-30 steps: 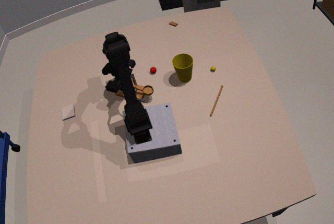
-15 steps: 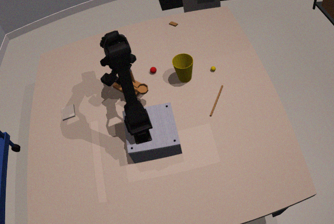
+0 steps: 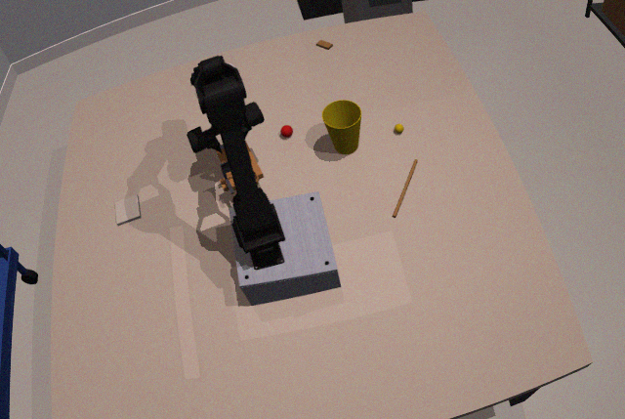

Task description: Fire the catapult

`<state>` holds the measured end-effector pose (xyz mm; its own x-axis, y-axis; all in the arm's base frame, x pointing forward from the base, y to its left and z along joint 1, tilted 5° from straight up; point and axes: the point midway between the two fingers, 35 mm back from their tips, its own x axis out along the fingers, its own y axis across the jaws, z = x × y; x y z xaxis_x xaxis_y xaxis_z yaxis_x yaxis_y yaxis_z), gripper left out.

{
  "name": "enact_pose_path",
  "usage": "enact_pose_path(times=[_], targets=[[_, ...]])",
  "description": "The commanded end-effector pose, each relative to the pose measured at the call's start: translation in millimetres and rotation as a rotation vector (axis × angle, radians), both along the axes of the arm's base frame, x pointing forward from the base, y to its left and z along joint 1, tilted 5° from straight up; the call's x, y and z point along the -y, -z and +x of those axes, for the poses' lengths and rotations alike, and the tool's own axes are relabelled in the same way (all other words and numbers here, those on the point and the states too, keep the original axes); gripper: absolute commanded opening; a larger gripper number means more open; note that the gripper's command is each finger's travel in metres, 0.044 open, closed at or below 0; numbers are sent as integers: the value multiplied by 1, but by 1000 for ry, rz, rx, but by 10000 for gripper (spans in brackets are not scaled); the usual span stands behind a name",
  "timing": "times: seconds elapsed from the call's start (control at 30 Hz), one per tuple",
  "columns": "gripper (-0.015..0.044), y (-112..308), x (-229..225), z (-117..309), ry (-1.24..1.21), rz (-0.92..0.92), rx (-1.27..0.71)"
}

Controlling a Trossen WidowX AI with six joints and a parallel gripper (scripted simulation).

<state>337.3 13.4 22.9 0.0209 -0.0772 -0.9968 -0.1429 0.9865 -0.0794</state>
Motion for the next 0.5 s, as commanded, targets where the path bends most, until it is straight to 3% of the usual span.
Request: enact_pose_path(times=[0.0, 0.47], targets=[[0, -5, 7, 7, 134, 1, 25], [0, 3, 14, 9, 157, 1, 27]])
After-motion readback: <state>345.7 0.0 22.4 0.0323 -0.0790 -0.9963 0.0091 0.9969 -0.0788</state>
